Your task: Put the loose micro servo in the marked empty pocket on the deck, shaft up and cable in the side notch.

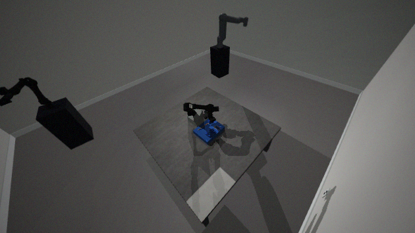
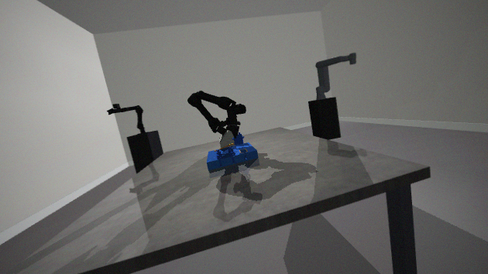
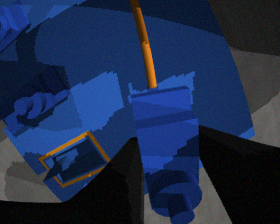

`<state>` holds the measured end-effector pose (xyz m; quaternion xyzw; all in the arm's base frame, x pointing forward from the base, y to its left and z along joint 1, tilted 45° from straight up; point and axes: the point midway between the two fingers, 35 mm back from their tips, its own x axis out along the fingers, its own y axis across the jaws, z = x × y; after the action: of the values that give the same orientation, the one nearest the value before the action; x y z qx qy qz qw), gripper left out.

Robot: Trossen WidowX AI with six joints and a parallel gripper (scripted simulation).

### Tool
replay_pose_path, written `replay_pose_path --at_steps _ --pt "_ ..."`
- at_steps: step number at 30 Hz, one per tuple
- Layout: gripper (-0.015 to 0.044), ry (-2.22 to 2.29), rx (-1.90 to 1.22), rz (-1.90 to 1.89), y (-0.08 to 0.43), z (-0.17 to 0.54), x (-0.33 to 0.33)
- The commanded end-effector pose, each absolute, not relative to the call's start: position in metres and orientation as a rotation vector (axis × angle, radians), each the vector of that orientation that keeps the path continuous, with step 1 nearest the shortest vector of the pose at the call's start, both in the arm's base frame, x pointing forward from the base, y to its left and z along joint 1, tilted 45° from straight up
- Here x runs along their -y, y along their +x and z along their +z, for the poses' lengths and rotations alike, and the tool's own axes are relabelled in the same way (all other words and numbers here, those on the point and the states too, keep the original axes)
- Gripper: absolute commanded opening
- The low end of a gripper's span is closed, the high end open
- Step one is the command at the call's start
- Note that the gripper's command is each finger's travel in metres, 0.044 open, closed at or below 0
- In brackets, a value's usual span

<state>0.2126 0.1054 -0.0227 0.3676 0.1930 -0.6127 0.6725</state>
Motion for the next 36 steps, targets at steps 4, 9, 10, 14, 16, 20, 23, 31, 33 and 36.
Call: replay_pose_path --at_steps 4,9,10,14,16,20,23,31,33,36 --pt "0.0 0.846 -0.438 -1.369 0.212 -0.0323 -0.1217" --pt "0.0 0.842 -0.441 -1.367 0.212 -0.0323 -0.1217" --pt "0.0 0.833 -0.449 -1.363 0.2119 -0.0323 -0.1218" --pt "0.0 0.75 -0.513 -1.33 0.212 -0.0323 -0.1218" --pt "0.0 0.693 -0.556 -1.305 0.212 -0.0323 -0.1218" --pt "0.0 0.578 -0.641 -1.254 0.212 -0.0323 -0.1218" --pt "0.0 0.491 -0.702 -1.213 0.212 -0.0323 -0.1218" --pt "0.0 0.26 -0.856 -1.094 0.212 -0.0323 -0.1218" --pt "0.0 0.202 -0.892 -1.062 0.212 -0.0323 -0.1218" --pt "0.0 0.115 -0.945 -1.012 0.212 -0.0323 -0.1218"
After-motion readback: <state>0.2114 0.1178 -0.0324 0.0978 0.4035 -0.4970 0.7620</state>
